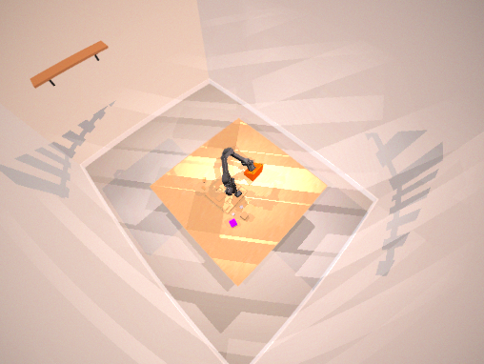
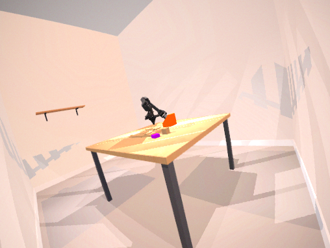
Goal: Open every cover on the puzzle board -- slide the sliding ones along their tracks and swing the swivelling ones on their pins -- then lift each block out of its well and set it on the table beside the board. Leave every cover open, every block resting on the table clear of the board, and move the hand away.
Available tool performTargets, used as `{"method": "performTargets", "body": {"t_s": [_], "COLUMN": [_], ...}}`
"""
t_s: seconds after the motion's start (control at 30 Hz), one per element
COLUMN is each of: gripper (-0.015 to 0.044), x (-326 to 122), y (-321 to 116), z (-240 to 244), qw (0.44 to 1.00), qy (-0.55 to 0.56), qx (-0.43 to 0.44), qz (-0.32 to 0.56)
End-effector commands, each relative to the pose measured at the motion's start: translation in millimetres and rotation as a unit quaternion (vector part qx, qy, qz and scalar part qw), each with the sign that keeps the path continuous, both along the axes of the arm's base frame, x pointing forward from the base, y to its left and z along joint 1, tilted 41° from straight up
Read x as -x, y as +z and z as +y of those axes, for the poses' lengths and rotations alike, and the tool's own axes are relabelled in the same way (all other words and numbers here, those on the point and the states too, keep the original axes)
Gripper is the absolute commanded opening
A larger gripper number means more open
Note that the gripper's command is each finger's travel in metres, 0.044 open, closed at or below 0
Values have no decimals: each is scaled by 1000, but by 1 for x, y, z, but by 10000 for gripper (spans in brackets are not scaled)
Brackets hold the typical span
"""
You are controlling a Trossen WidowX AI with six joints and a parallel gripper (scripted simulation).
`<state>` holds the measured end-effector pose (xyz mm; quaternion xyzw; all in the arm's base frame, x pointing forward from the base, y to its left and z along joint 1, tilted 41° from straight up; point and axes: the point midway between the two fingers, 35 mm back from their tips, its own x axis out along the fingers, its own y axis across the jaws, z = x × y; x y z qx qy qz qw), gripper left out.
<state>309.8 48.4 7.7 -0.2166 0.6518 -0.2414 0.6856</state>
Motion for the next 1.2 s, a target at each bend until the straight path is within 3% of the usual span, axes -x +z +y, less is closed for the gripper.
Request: {"method": "performTargets", "body": {"t_s": [0.0, 0.2, 0.6, 0.9, 1.03, 1.17], "gripper": [0, 0, 0, 0, 0, 0], "x": [11, 18, 17, 17, 17, 17], "y": [43, 55, 56, 56, 56, 56], "z": [-56, -74, -74, -74, -74, -74], "qw": [876, 778, 778, 964, 997, 996], "qy": [-373, -485, -485, -205, -55, 71], "qx": [-3, -5, -5, 13, 21, 27], "qz": [-306, -399, -399, -172, -49, 54]}}
